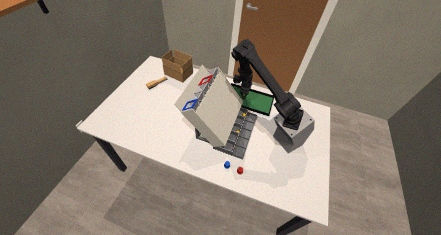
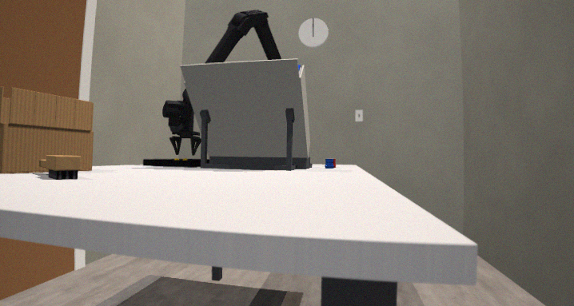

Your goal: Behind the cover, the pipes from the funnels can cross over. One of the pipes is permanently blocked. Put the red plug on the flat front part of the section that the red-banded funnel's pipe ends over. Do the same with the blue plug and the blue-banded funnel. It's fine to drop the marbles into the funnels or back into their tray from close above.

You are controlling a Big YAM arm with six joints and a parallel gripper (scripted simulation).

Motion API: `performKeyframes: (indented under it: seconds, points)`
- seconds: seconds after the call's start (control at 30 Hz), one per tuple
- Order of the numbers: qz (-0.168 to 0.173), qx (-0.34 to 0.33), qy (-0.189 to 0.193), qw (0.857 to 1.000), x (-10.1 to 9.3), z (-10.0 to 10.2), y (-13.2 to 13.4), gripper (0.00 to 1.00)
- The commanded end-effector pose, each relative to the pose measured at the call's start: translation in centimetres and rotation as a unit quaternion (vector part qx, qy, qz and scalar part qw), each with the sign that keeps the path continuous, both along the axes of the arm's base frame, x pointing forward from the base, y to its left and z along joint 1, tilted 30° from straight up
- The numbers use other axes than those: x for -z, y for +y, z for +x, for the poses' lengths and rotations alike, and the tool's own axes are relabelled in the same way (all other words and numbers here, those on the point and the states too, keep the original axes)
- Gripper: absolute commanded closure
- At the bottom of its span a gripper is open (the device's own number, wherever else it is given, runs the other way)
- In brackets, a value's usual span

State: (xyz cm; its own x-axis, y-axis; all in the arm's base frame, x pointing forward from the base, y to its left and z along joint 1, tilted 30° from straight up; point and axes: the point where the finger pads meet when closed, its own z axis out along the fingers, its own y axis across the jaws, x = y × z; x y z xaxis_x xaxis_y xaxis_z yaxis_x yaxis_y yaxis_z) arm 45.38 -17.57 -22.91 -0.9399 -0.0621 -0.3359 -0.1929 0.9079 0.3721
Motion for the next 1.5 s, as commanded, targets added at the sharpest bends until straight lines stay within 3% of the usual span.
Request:
performKeyframes:
  seconds: [0.0,1.47]
  points:
    - [0.001,-0.001,0.0,1.0,0.2,0.79,0.11,0.2]
    - [0.003,0.0,0.002,1.0,0.24,0.87,0.18,0.2]
